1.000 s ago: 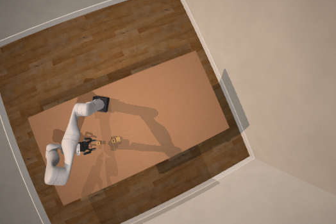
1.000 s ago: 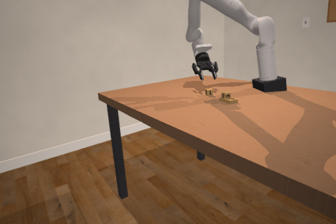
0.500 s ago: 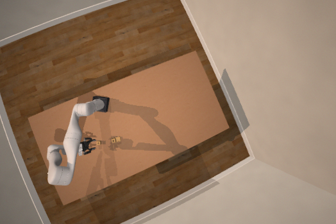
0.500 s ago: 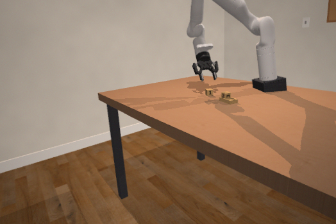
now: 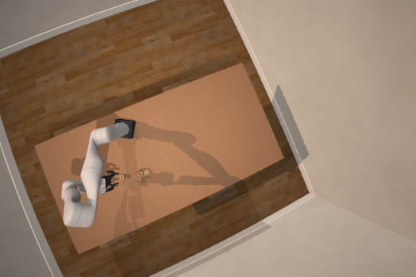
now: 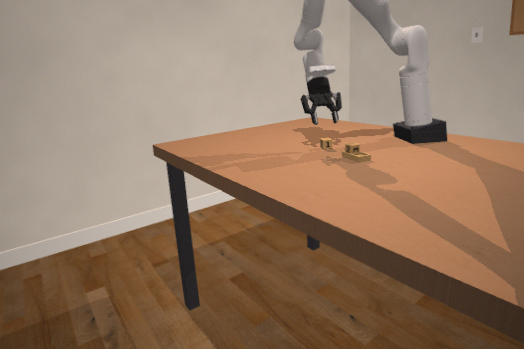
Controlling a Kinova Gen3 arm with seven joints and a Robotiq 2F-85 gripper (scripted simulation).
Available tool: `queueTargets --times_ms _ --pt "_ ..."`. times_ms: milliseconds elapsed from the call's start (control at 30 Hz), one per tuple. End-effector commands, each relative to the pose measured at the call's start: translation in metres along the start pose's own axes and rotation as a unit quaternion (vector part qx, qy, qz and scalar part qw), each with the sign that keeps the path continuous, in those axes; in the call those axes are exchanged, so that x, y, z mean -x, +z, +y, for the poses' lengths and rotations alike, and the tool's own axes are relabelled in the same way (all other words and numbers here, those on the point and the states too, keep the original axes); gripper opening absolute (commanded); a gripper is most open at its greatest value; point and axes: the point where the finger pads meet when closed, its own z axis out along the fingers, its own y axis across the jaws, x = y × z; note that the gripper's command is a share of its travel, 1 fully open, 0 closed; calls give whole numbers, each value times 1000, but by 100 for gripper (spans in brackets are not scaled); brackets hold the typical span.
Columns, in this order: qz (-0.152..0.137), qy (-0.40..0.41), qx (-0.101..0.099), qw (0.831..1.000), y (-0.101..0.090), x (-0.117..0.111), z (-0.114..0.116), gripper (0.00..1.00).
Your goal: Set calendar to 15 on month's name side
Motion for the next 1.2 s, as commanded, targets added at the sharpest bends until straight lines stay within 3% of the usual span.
queueTargets --times_ms 0,200,500,567,800,1167 --pt "1 -4 1 1000 0 -3 1 69" --pt "-14 -4 -2 1000 1 -3 0 69" --pt "-79 -3 -6 997 2 -4 0 69" --pt "-79 -3 -6 997 2 -4 0 69" --pt "-120 -4 -1 993 1 -5 1 69" --pt "-130 -4 1 992 0 -6 1 69"
